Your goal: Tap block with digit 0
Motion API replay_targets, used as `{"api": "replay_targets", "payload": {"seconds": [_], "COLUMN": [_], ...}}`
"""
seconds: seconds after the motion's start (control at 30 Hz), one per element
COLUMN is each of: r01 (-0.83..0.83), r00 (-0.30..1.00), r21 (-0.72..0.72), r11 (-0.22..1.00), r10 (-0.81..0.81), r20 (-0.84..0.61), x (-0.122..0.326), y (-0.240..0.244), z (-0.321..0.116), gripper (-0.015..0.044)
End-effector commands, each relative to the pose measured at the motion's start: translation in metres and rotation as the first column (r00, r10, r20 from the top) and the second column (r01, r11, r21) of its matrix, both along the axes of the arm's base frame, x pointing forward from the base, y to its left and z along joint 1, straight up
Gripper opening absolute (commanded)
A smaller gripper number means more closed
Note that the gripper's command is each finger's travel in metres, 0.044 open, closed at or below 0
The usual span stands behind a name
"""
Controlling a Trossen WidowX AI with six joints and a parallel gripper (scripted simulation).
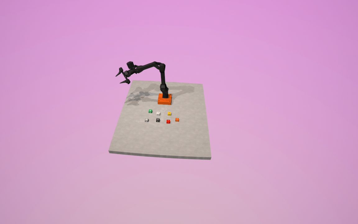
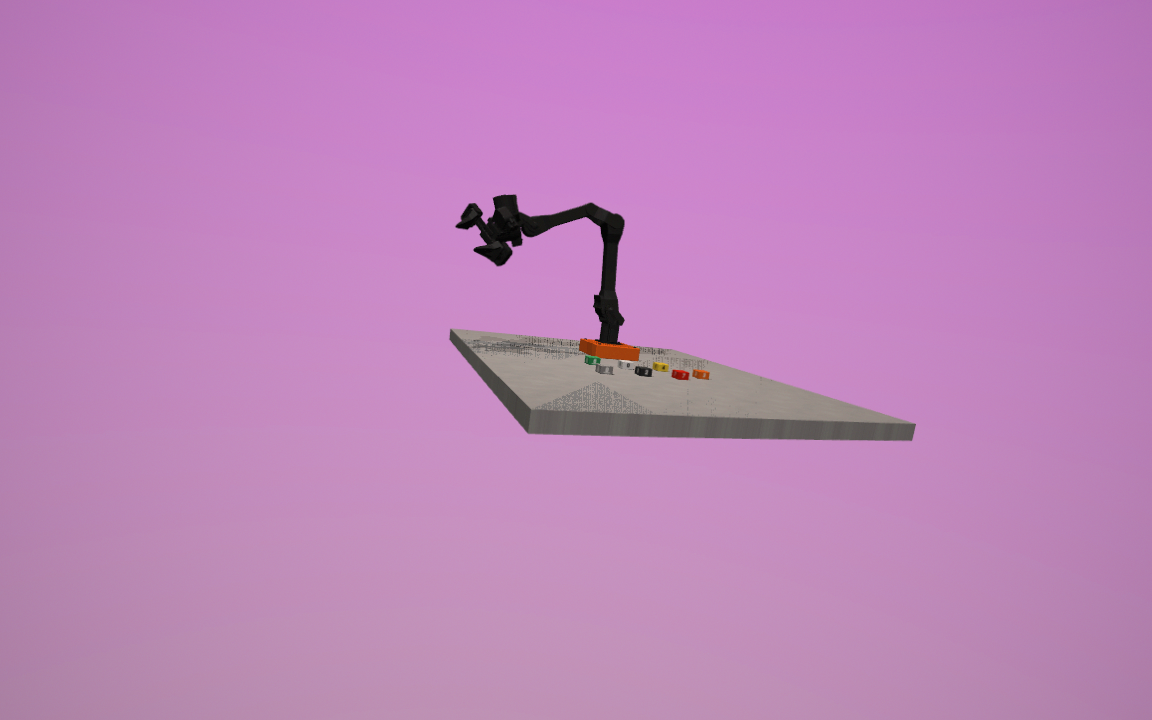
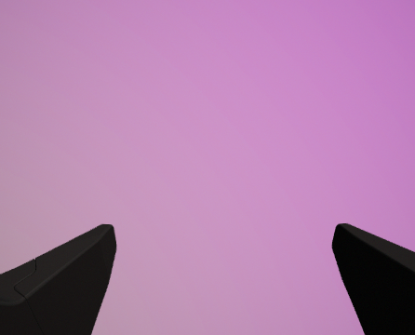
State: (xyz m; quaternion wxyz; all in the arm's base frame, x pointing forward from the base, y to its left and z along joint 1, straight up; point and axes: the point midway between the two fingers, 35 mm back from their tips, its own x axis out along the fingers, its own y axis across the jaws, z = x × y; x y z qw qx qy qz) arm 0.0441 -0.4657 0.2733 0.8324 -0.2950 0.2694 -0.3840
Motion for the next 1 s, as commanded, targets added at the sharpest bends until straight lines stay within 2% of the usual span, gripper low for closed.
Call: {"api": "replay_targets", "payload": {"seconds": [0.0, 0.23, 0.47, 0.6, 0.77, 0.97], "r01": [-0.044, -0.072, 0.013, 0.113, 0.258, 0.296], "r00": [0.999, 0.993, 0.953, 0.889, 0.757, 0.71], "r21": [0.229, 0.545, 0.76, 0.817, 0.813, 0.799], "r11": [0.972, 0.835, 0.65, 0.566, 0.522, 0.523], "r10": [0.039, 0.11, 0.223, 0.309, 0.414, 0.439], "r20": [0.023, -0.038, -0.207, -0.338, -0.506, -0.55], "x": [0.062, 0.143, 0.186, 0.19, 0.176, 0.17], "y": [0.023, 0.09, 0.184, 0.243, 0.307, 0.322], "z": [-0.033, -0.083, -0.124, -0.139, -0.146, -0.146], "gripper": [0.04, 0.04, 0.04, 0.04, 0.04, 0.04]}}
